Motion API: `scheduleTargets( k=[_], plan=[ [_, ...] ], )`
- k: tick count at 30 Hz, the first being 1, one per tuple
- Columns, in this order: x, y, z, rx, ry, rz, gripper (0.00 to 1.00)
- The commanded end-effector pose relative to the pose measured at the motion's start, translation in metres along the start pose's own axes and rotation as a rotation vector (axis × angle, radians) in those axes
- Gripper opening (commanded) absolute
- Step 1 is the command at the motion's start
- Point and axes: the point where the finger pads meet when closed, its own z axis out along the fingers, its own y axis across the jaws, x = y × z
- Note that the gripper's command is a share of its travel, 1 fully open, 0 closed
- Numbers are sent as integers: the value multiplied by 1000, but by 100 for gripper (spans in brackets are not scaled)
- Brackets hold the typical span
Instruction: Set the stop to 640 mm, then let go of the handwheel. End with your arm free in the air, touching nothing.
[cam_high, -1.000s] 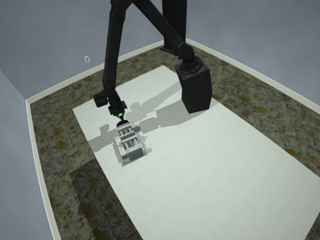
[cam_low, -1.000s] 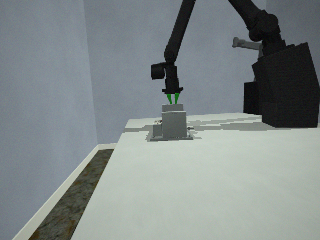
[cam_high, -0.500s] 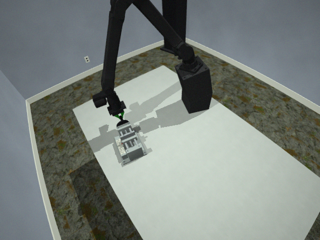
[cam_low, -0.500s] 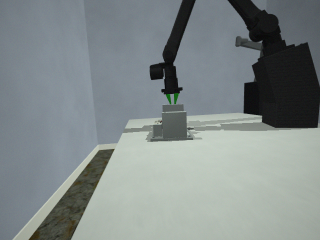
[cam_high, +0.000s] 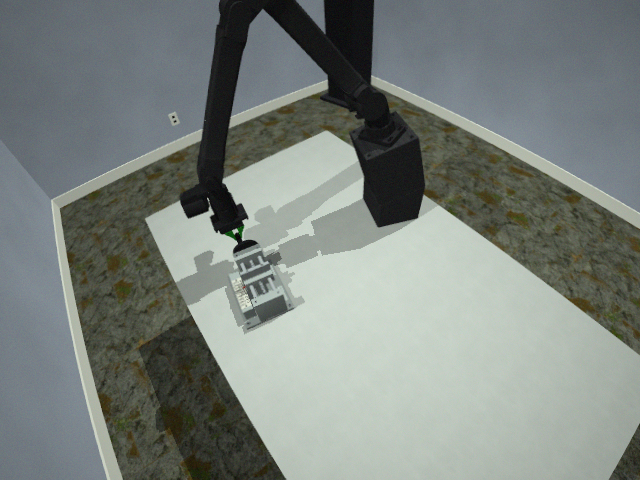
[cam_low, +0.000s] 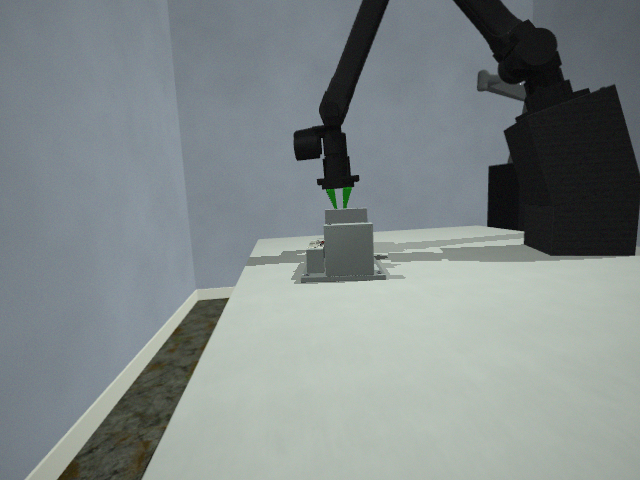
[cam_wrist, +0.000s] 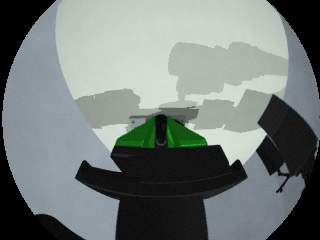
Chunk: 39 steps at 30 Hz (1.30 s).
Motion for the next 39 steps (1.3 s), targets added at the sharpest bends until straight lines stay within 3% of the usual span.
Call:
scheduleTargets(
  k=[1, 4, 6, 14, 17, 18, 21, 23, 30, 39],
  plan=[
    [1, 59, -35, -130, -9, 9, 6],
    [1, 56, -30, -121, -8, 8, 6],
    [2, 48, -11, -87, -6, 6, 6],
    [1, 59, 5, -86, -7, 9, 6],
    [1, 59, 5, -86, -7, 9, 6],
    [-1, 73, -17, -131, -10, 11, 6],
    [-1, 68, -7, -114, -9, 10, 6],
    [0, 58, 10, -86, -7, 9, 6],
    [-7, 51, 38, -82, -10, 9, 6],
    [-5, 49, 43, -82, -8, 7, 6]
  ],
)
